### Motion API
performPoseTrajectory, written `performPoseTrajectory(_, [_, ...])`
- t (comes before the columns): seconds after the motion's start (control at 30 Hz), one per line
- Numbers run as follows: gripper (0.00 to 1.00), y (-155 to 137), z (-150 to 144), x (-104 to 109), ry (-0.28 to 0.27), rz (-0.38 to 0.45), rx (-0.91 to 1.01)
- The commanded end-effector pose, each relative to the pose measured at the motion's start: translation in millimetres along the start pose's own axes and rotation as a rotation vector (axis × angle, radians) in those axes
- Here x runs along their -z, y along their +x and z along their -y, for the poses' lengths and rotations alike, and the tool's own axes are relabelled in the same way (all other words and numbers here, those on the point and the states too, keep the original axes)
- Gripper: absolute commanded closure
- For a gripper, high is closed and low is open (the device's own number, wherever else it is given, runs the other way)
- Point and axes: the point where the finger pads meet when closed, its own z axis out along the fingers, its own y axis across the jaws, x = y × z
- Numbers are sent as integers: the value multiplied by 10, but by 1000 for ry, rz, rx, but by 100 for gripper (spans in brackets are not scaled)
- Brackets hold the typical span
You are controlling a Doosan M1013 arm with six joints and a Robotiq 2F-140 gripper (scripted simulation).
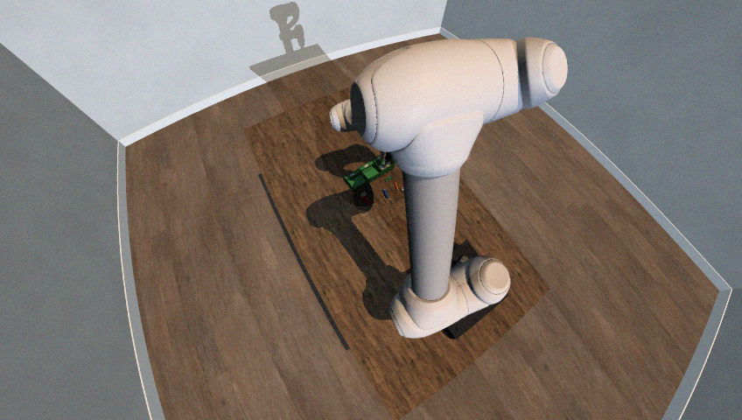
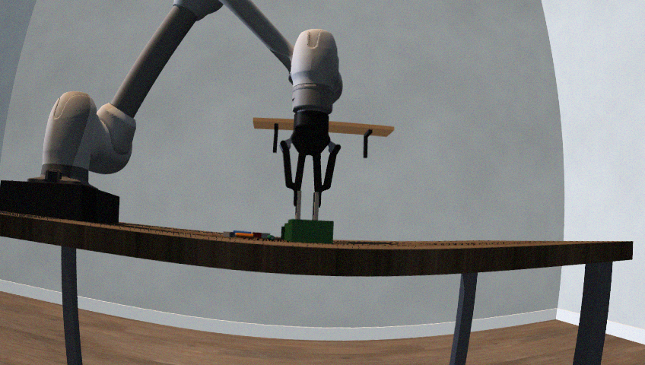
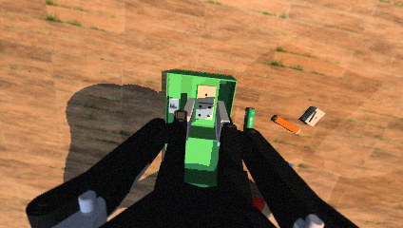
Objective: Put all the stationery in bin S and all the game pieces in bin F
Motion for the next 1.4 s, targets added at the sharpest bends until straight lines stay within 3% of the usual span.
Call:
performPoseTrajectory(0.0, [81, 0, 0, 48, 0, 0, 0])
performPoseTrajectory(0.17, [81, 0, 0, 282, 0, 0, 0])
performPoseTrajectory(0.47, [81, 0, 0, 282, 0, 0, 0])
performPoseTrajectory(0.5, [77, -74, -38, 284, 0, 0, 50])
performPoseTrajectory(1.37, [77, -1845, -966, 346, -6, -7, 948])
